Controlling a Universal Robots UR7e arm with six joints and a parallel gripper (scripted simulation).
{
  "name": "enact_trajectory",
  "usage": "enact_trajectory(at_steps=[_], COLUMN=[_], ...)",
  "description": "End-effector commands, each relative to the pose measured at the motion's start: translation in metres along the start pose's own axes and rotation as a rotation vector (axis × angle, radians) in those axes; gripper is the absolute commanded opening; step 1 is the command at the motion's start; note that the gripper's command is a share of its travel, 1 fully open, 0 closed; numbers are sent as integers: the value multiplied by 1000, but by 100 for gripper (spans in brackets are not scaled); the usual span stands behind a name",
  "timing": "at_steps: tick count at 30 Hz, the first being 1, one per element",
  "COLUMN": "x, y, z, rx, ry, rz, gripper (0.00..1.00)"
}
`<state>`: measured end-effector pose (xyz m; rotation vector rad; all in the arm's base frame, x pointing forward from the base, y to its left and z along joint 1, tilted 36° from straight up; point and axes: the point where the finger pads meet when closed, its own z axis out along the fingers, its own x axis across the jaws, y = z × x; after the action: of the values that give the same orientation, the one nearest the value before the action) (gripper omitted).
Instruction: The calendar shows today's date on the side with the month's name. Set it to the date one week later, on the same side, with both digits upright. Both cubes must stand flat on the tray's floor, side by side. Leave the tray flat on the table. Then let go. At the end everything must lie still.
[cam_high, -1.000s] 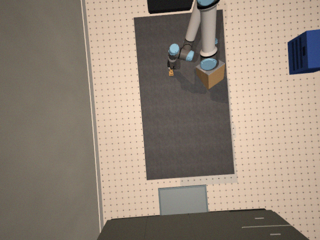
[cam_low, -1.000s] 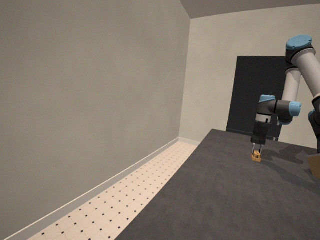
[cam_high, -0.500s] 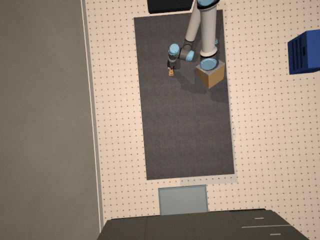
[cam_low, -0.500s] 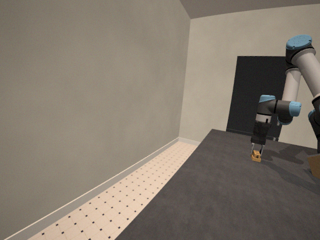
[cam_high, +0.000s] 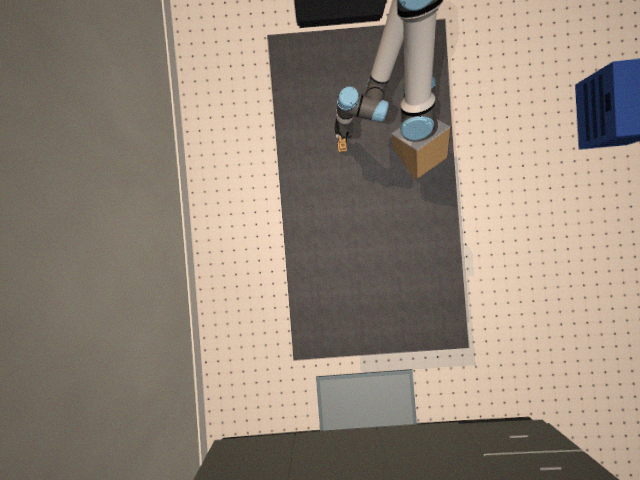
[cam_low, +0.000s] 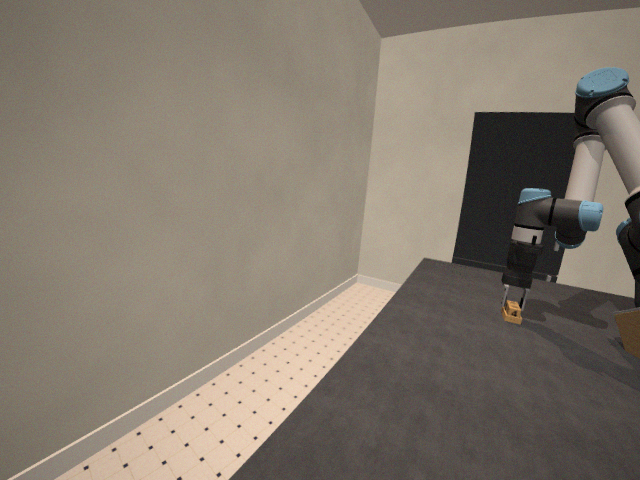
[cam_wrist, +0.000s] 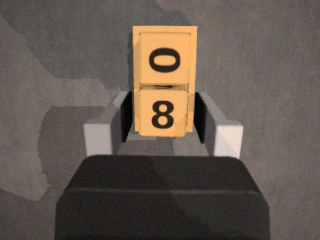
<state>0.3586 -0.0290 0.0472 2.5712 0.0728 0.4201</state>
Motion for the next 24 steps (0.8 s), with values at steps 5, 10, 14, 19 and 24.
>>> enact_trajectory(at_steps=[5, 10, 14, 19, 24], x=[0, 0, 0, 0, 0], y=[0, 0, 0, 0, 0], z=[-12, -27, -41, -51, -68], rx=[0, 0, 0, 0, 0], ry=[2, 2, 2, 2, 2], rz=[0, 0, 0, 0, 0], gripper=[87, 87, 87, 87, 87])
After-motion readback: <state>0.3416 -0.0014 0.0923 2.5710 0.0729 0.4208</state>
